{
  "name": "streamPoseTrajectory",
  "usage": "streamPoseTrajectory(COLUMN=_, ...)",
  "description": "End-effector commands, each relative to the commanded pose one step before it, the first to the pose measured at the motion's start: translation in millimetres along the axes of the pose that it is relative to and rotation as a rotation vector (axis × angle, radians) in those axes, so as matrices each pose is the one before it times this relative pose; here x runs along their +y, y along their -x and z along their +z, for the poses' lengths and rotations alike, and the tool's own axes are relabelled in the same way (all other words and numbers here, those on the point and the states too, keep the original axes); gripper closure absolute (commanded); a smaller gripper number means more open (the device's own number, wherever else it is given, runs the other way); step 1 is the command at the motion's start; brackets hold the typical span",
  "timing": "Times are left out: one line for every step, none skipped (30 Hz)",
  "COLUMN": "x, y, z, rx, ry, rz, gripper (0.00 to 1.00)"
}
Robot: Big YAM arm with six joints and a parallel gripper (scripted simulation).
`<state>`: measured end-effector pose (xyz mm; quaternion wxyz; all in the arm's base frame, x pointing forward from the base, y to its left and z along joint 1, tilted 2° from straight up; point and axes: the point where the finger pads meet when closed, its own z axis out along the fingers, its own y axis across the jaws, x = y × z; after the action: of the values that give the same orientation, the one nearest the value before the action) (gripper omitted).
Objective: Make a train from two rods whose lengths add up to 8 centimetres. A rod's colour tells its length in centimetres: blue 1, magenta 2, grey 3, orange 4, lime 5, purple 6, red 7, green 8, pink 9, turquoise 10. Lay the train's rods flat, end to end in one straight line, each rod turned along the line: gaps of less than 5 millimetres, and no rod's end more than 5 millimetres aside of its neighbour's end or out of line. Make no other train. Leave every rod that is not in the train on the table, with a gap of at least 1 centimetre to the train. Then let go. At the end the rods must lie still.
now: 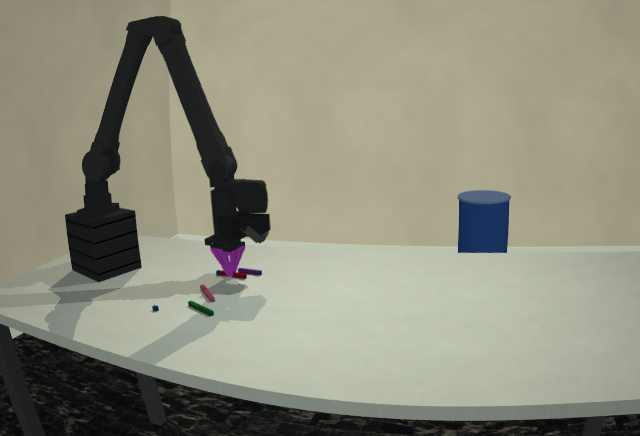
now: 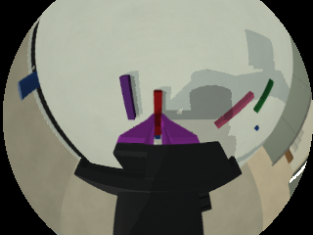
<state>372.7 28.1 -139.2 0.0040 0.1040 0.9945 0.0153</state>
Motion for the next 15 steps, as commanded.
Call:
streamPoseTrajectory(x=6.49, y=11.22, z=-3.17, rx=-0.03263, ry=0.00824, rz=-0.00173, gripper=0.92)
streamPoseTrajectory(x=0.00, y=0.00, z=0.00, rx=0.00000, ry=0.00000, rz=0.00000, gripper=0.92)
streamPoseTrajectory(x=0.00, y=0.00, z=0.00, rx=0.00000, ry=0.00000, rz=0.00000, gripper=0.92)
streamPoseTrajectory(x=0.00, y=0.00, z=0.00, rx=0.00000, ry=0.00000, rz=0.00000, gripper=0.88)
streamPoseTrajectory(x=0.00, y=0.00, z=0.00, rx=0.00000, ry=0.00000, rz=-0.00013, gripper=0.88)
streamPoseTrajectory(x=0.00, y=0.00, z=0.00, rx=0.00000, ry=0.00000, rz=0.00000, gripper=0.88)
streamPoseTrajectory(x=0.00, y=0.00, z=0.00, rx=0.00000, ry=0.00000, rz=0.00000, gripper=0.84)
streamPoseTrajectory(x=0.00, y=0.00, z=0.00, rx=0.00000, ry=0.00000, rz=-0.00011, gripper=0.84)
streamPoseTrajectory(x=0.00, y=0.00, z=0.00, rx=0.00000, ry=0.00000, rz=0.00000, gripper=0.84)
streamPoseTrajectory(x=0.00, y=0.00, z=0.00, rx=0.00000, ry=0.00000, rz=0.00000, gripper=0.80)
streamPoseTrajectory(x=0.00, y=0.00, z=0.00, rx=0.00000, ry=0.00000, rz=-0.00009, gripper=0.80)
streamPoseTrajectory(x=0.00, y=0.00, z=0.00, rx=0.00000, ry=0.00000, rz=0.00000, gripper=0.80)
streamPoseTrajectory(x=0.00, y=0.00, z=0.00, rx=0.00000, ry=0.00000, rz=0.00000, gripper=0.77)
streamPoseTrajectory(x=0.00, y=0.00, z=0.00, rx=0.00000, ry=0.00000, rz=-0.00008, gripper=0.77)
streamPoseTrajectory(x=0.00, y=0.00, z=0.00, rx=0.00000, ry=0.00000, rz=0.00000, gripper=0.77)
